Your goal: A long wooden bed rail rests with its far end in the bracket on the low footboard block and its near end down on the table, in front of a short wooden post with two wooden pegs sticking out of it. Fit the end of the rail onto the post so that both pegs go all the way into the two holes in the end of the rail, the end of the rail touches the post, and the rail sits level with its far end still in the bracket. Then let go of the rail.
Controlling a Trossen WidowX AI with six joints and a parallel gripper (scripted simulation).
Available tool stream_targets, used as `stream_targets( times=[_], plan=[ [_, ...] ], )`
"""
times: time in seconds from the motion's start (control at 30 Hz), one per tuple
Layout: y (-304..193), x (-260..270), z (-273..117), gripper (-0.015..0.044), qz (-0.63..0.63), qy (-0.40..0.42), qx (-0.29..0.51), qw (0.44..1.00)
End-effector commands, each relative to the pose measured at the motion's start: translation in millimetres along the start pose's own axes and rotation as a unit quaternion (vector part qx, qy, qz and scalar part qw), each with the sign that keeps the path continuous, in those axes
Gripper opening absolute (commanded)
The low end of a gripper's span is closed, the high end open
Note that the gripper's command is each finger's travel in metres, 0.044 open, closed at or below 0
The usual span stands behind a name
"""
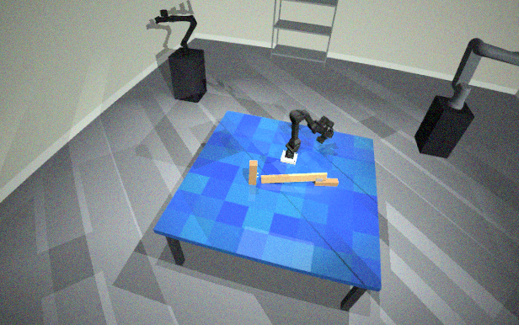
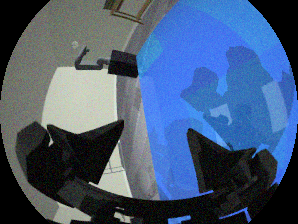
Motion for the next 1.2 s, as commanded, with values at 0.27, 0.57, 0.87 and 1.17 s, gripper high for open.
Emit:
stream_targets(
  times=[0.27,0.57,0.87,1.17],
  plan=[
    [80.8,-9.2,-2.2,0.044,-0.079,-0.057,-0.088,0.991],
    [175.1,-35.0,-34.0,0.044,-0.118,-0.137,-0.181,0.967],
    [273.6,-81.8,-107.7,0.044,-0.232,-0.298,-0.227,0.898],
    [334.6,-145.1,-227.2,0.044,-0.304,-0.476,-0.183,0.805]
  ],
)
Point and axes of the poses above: the point midway between the two fingers, 35 mm back from their tips, its own z axis out along the fingers, its own x axis across the jaws, y = z × x, the point moved 3 cm from there along -z, back along the fingers
